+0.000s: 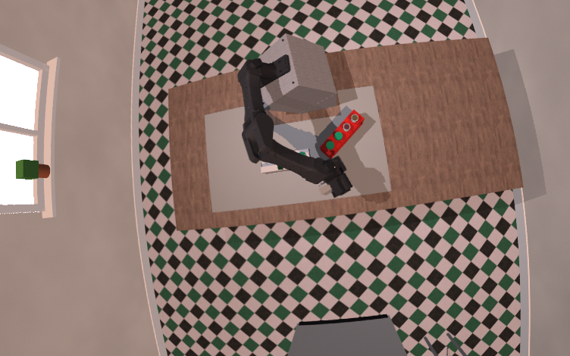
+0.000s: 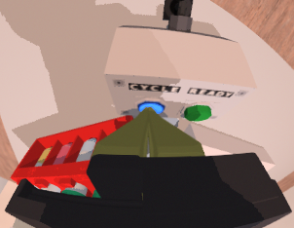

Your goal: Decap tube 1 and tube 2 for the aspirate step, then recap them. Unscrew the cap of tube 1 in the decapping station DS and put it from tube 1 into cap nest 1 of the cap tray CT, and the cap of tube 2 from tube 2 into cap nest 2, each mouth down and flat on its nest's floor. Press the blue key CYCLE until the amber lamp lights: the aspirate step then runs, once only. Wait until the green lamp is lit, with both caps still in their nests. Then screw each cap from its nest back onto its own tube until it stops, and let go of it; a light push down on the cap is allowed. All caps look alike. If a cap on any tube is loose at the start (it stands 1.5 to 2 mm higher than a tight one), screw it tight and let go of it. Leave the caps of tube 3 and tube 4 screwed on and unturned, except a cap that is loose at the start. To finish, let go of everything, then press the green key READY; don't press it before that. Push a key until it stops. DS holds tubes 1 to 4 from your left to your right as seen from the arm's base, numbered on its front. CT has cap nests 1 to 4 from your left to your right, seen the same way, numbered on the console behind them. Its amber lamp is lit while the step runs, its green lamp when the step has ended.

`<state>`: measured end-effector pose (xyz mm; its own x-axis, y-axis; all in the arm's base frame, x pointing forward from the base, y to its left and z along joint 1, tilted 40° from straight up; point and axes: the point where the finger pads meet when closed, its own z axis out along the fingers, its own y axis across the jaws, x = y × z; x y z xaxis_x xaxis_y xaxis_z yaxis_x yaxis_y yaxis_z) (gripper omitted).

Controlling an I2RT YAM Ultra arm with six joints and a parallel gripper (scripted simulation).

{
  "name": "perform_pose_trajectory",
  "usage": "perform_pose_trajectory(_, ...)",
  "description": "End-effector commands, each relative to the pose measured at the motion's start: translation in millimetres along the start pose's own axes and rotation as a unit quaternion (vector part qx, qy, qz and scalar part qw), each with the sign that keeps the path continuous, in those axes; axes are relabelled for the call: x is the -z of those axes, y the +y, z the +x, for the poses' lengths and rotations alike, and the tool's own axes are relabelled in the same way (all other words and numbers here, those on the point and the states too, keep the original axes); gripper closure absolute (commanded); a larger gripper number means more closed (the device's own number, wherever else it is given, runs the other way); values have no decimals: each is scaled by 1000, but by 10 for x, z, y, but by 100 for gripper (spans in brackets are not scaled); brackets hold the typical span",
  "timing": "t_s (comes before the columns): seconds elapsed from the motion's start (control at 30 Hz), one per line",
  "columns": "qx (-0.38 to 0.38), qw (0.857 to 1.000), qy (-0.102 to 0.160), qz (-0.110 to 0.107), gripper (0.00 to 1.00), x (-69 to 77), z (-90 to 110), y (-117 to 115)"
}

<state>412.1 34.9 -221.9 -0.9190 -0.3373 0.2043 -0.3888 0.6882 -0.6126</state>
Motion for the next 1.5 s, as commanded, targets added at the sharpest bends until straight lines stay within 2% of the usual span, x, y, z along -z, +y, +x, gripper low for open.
perform_pose_trajectory(0.0,-4,1000,-9,1,100,28,-51,2)
perform_pose_trajectory(1.07,-4,1000,-9,1,100,28,-51,2)
perform_pose_trajectory(1.13,-4,1000,-9,1,100,88,-50,2)
perform_pose_trajectory(1.2,-4,1000,-9,1,100,88,-50,2)
perform_pose_trajectory(1.47,-4,1000,-9,1,100,329,-46,4)
